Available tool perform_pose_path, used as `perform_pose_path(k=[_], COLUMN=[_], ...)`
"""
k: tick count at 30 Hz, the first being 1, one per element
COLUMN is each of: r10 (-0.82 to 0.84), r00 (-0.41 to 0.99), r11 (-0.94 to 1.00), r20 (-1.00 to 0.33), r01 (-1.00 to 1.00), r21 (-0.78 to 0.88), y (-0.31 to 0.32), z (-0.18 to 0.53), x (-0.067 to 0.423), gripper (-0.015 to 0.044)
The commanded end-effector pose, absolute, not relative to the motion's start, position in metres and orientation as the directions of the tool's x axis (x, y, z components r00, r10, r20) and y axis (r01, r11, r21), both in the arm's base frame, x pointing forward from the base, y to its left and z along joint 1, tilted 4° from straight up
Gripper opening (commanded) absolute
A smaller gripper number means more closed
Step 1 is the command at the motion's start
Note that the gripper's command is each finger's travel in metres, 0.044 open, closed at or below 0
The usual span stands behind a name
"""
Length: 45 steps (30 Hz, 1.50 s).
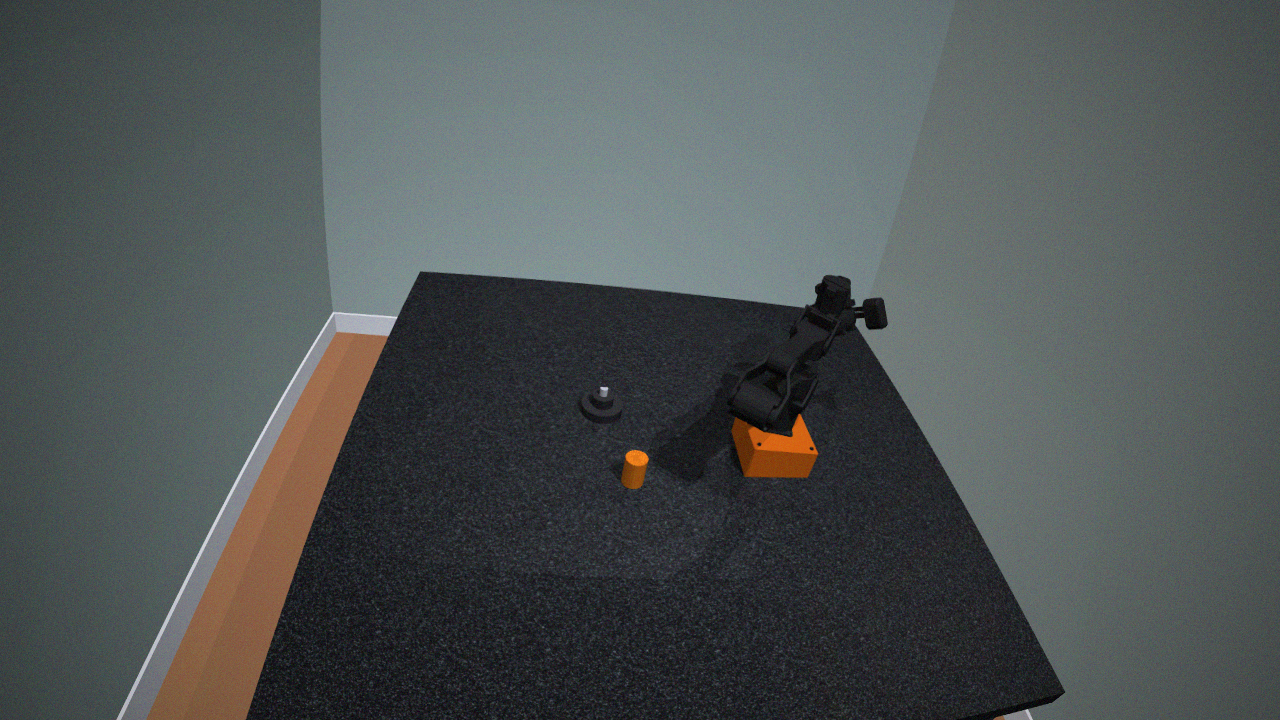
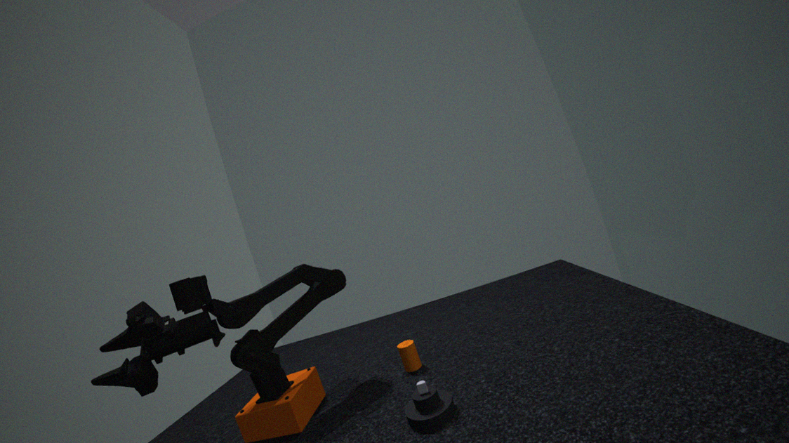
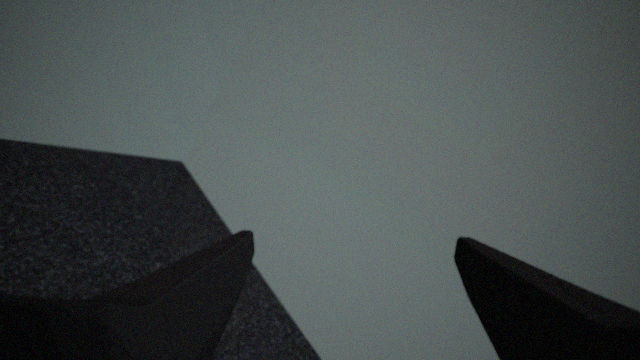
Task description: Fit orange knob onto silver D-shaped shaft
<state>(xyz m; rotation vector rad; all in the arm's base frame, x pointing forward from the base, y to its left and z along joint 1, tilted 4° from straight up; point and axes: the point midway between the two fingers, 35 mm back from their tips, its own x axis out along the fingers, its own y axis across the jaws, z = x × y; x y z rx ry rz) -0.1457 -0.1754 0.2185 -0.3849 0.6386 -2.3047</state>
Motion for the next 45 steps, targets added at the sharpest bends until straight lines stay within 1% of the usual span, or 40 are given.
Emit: perform_pose_path(k=[1,2,4,9,14,20,24,27,31,35,41,45], r10=[-0.7,-0.707,-0.758,-0.901,-0.95,-0.887,-0.782,-0.679,-0.524,-0.367,-0.162,-0.068], r00=[-0.708,-0.702,-0.65,-0.421,-0.163,0.129,0.285,0.373,0.445,0.459,0.388,0.305], r11=[-0.631,-0.623,-0.562,-0.292,0.013,0.373,0.583,0.715,0.849,0.929,0.95,0.918], r20=[0.091,0.086,0.045,-0.111,-0.265,-0.444,-0.555,-0.632,-0.726,-0.809,-0.907,-0.95], r01=[0.553,0.561,0.617,0.773,0.831,0.767,0.651,0.533,0.345,0.135,-0.189,-0.353], r21=[-0.544,-0.545,-0.552,-0.564,-0.556,-0.523,-0.486,-0.453,-0.401,-0.345,-0.25,-0.179], y=[-0.175,-0.177,-0.19,-0.232,-0.258,-0.265,-0.252,-0.234,-0.198,-0.152,-0.069,-0.011], z=[0.218,0.218,0.217,0.21,0.201,0.188,0.178,0.17,0.159,0.146,0.126,0.112], x=[-0.146,-0.144,-0.133,-0.082,-0.018,0.068,0.127,0.168,0.219,0.258,0.297,0.303], gripper=[0.0426,0.044,0.044,0.044,0.044,0.044,0.044,0.044,0.044,0.044,0.044,0.044])
